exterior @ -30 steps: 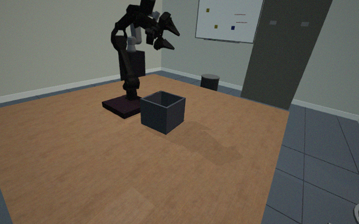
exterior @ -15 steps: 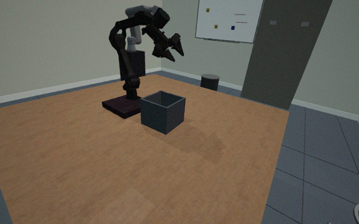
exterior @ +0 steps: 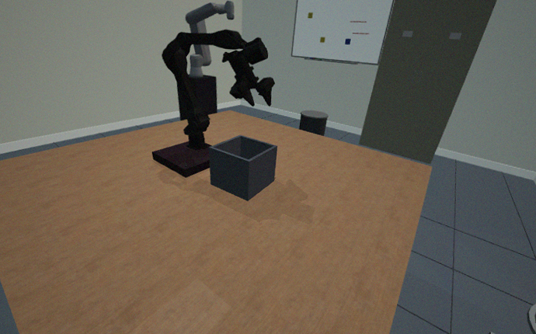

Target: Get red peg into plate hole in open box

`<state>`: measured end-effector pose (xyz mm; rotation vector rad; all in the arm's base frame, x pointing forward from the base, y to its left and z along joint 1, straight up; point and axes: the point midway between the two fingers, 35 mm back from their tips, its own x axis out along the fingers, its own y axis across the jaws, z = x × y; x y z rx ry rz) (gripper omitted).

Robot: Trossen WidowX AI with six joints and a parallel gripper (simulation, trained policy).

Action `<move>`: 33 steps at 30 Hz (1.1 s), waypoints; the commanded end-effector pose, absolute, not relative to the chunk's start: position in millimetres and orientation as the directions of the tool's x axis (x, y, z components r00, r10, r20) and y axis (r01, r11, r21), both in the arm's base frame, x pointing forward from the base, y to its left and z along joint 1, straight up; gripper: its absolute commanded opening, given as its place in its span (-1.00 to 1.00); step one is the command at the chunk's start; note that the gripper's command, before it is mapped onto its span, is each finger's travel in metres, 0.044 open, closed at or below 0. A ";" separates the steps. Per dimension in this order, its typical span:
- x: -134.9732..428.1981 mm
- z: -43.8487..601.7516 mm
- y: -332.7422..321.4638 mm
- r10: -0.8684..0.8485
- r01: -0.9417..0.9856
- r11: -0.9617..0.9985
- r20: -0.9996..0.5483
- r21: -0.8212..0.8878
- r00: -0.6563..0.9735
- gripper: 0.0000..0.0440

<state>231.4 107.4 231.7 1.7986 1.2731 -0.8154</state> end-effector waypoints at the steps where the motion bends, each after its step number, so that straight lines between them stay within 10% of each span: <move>1: 220.7 211.9 113.3 0.430 0.975 -0.151 -0.878 0.161 0.212 1.00; 33: 162.3 99.9 115.4 0.168 0.979 0.174 -0.977 -0.102 -0.132 1.00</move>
